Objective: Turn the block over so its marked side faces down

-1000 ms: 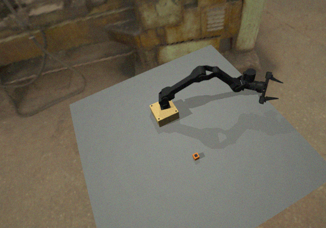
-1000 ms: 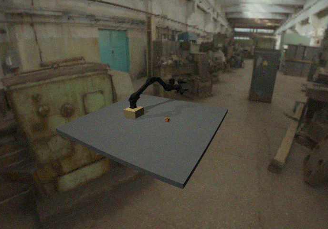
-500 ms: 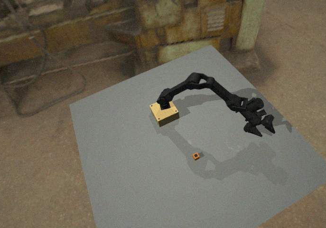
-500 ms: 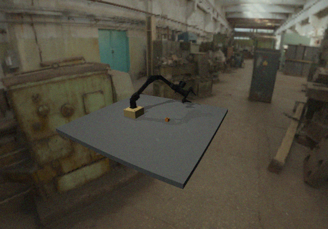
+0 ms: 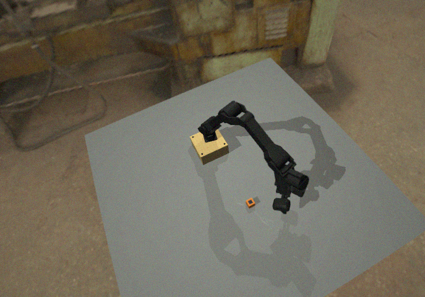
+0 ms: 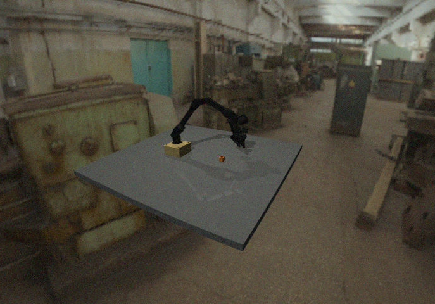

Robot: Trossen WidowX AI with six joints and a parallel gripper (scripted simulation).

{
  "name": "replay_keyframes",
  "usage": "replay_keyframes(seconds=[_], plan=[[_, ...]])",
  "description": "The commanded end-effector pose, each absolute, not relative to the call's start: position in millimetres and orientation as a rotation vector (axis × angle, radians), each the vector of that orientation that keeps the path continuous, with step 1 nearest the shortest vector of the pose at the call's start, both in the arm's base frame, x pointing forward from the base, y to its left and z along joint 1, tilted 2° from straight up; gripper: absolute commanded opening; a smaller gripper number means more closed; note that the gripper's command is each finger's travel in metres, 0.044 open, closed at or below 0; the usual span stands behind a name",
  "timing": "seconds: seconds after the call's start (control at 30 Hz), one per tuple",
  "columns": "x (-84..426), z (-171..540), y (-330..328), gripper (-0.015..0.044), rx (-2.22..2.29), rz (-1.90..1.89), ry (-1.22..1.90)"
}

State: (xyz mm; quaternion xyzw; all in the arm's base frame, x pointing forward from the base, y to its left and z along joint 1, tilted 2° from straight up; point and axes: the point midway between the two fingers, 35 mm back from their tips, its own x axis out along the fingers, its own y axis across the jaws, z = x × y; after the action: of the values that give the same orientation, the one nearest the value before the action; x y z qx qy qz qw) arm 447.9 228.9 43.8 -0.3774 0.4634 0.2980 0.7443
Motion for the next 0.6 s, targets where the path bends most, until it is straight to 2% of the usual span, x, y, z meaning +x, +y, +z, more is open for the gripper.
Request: replay_keyframes(seconds=[0.0, 0.17, 0.47, 0.57], plan=[[427.2, 47.1, 159.0, 0.0440, -0.515, 0.452, 1.292], [385.7, 55.8, 95.7, 0.0440, -0.171, 0.178, 1.552], [386.9, 56.4, 94.2, 0.0440, -0.157, 0.165, 1.561], [387.3, 32.5, 94.4, 0.0440, -0.157, 0.165, 1.561]])
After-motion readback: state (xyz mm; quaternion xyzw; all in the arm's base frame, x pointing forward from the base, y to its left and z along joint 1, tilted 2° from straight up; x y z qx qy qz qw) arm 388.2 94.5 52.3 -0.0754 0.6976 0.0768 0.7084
